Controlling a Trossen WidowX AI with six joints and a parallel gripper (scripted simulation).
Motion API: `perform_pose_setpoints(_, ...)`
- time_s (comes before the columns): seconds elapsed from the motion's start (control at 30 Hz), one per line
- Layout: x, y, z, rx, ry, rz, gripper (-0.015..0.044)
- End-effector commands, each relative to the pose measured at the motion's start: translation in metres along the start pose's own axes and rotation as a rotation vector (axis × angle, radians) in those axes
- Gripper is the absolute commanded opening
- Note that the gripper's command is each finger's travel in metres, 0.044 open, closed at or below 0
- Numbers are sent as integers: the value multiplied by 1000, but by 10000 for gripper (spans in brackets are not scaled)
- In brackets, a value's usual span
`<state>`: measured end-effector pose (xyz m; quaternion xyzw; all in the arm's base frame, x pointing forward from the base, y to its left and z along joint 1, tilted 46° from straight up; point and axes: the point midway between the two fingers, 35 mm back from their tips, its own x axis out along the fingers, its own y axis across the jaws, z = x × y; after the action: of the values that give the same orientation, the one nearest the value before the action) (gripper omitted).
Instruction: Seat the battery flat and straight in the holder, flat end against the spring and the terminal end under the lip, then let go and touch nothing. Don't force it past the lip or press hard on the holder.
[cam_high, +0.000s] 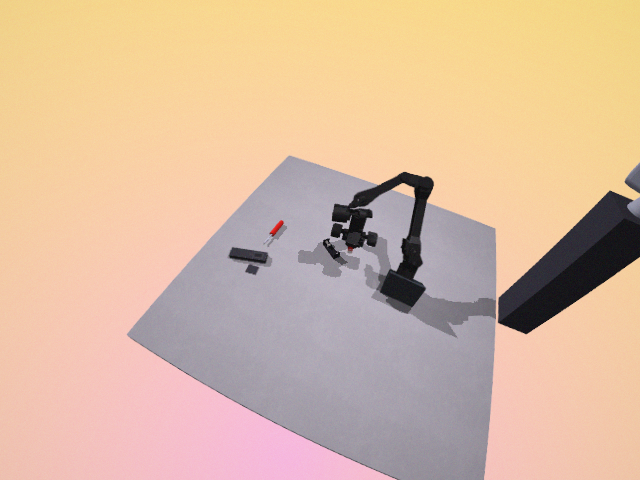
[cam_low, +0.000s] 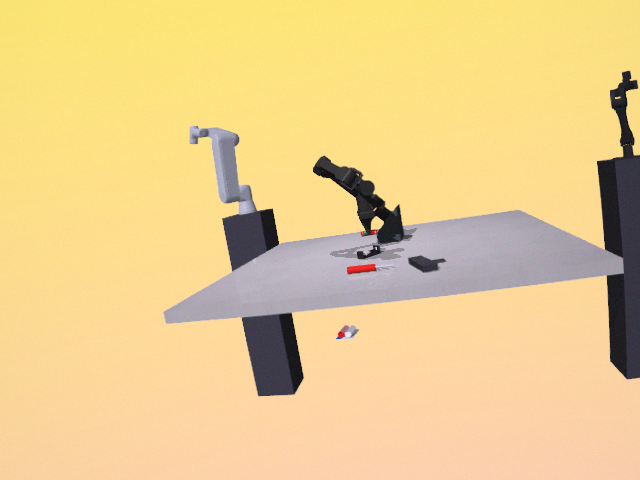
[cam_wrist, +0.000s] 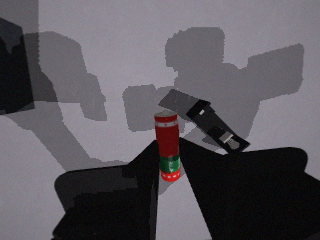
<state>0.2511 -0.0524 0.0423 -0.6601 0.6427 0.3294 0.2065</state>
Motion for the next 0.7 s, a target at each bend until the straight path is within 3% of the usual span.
perform_pose_setpoints(0.0, -4, -20, -4, -183, -1, 1, 64)
perform_pose_setpoints(0.4, -9, -77, -14, -731, -1, -2, 64)
perform_pose_setpoints(0.67, -9, -79, -15, -761, -8, -7, 64)
